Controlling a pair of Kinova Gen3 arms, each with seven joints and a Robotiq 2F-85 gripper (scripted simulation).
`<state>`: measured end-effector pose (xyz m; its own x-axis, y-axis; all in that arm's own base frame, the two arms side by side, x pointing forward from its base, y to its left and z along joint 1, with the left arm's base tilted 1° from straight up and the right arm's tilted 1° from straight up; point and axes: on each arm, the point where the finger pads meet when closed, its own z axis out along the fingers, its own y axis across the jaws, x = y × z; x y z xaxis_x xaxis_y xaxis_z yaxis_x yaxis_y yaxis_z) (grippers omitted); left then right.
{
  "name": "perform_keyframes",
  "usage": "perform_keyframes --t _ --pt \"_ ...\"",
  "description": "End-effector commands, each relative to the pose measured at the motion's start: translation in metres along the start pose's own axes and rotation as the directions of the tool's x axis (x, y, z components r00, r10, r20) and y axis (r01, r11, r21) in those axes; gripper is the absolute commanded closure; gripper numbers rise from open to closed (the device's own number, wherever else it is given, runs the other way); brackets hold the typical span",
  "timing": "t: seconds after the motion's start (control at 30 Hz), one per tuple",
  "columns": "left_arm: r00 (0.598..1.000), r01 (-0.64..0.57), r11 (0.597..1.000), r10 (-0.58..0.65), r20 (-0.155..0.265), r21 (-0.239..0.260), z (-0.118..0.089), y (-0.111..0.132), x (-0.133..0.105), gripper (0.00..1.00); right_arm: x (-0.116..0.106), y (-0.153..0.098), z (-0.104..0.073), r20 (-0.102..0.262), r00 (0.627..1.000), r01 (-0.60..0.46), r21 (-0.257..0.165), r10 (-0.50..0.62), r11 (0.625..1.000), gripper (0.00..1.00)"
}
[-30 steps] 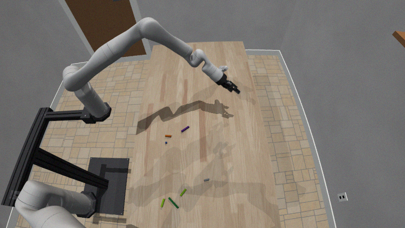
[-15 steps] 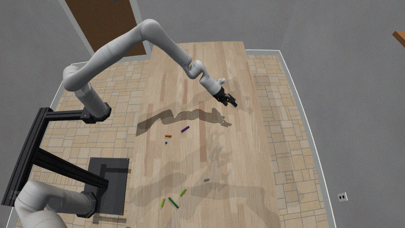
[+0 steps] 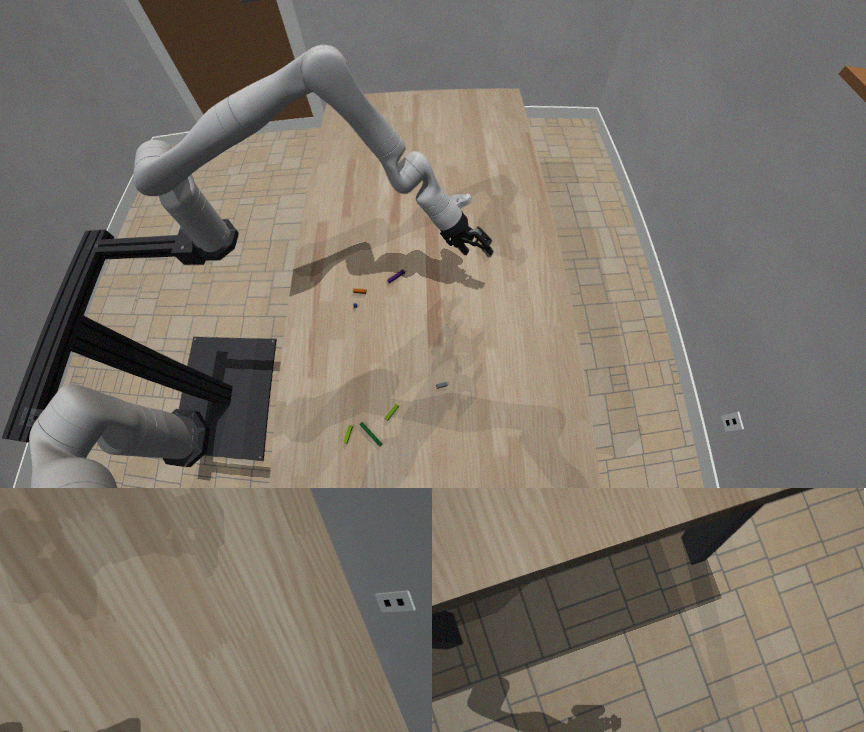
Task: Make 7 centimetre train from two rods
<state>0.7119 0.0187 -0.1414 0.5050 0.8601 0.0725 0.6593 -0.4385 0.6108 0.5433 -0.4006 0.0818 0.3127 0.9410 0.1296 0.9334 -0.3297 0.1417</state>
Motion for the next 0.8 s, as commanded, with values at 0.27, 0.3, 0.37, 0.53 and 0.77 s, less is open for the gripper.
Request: perform_keyframes --t 0.27,0.3,0.37,0.53,0.77 --pt "0.993 0.119 0.989 -0.119 -0.001 0.083 0.002 -0.025 -0.061 0.002 -0.055 -0.04 -0.033 0.023 0.999 0.03 0.002 -0.03 1.0 0.002" --pt "0.992 0.128 0.987 -0.129 -0.001 0.092 0.002 -0.027 -0.066 0.002 -0.06 -0.044 -0.036 0.025 0.999 0.033 0.003 -0.033 0.999 0.002" --pt "0.99 0.138 0.985 -0.139 -0.001 0.101 0.001 -0.03 -0.071 0.002 -0.065 -0.049 -0.039 0.028 0.999 0.036 0.004 -0.036 0.999 0.002" --pt "0.983 0.181 0.973 -0.183 -0.003 0.143 -0.001 -0.043 -0.095 0.002 -0.085 -0.068 -0.052 0.036 0.998 0.049 0.008 -0.049 0.999 0.002" --pt "0.968 0.247 0.945 -0.249 -0.015 0.214 -0.008 -0.066 -0.132 0.002 -0.115 -0.103 -0.073 0.05 0.996 0.071 0.016 -0.072 0.997 0.002"
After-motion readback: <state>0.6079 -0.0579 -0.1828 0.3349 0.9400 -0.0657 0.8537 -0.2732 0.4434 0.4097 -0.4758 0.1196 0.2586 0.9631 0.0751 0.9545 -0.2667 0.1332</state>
